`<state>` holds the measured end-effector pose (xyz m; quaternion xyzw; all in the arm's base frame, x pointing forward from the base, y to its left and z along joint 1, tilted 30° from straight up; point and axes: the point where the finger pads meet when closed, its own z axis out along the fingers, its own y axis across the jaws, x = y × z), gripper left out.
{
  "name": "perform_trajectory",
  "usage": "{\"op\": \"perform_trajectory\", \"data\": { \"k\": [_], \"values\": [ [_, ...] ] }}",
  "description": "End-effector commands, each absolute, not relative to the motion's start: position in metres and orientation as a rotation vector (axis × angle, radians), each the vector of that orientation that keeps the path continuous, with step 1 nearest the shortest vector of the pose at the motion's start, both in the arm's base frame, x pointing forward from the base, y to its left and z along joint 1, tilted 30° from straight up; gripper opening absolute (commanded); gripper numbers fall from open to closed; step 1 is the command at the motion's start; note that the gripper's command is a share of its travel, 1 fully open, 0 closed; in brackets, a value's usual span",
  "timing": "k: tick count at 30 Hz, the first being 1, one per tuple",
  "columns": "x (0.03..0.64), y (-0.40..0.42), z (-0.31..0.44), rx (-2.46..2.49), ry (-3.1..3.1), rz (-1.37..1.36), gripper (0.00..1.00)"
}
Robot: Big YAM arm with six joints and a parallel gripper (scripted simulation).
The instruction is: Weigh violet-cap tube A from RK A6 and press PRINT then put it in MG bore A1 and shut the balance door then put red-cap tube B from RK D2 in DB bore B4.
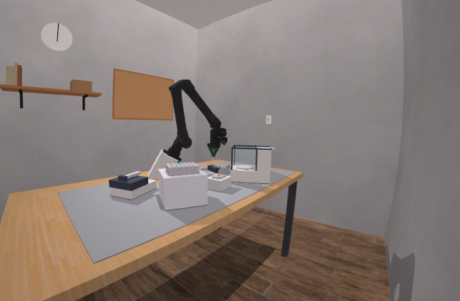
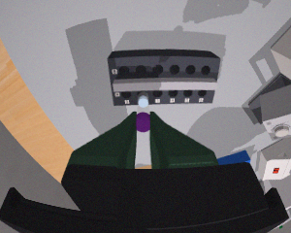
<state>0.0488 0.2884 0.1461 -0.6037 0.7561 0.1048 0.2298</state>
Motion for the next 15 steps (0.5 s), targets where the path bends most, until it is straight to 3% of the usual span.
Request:
{"op": "perform_trajectory", "data": {
  "k": [1, 15],
  "values": [
    [0.024, 0.288, 0.137, -1.673, 2.026, 0.34, 0.09],
    [0.024, 0.294, 0.147, -1.659, 2.022, 0.357, 0.09]
  ]
}}
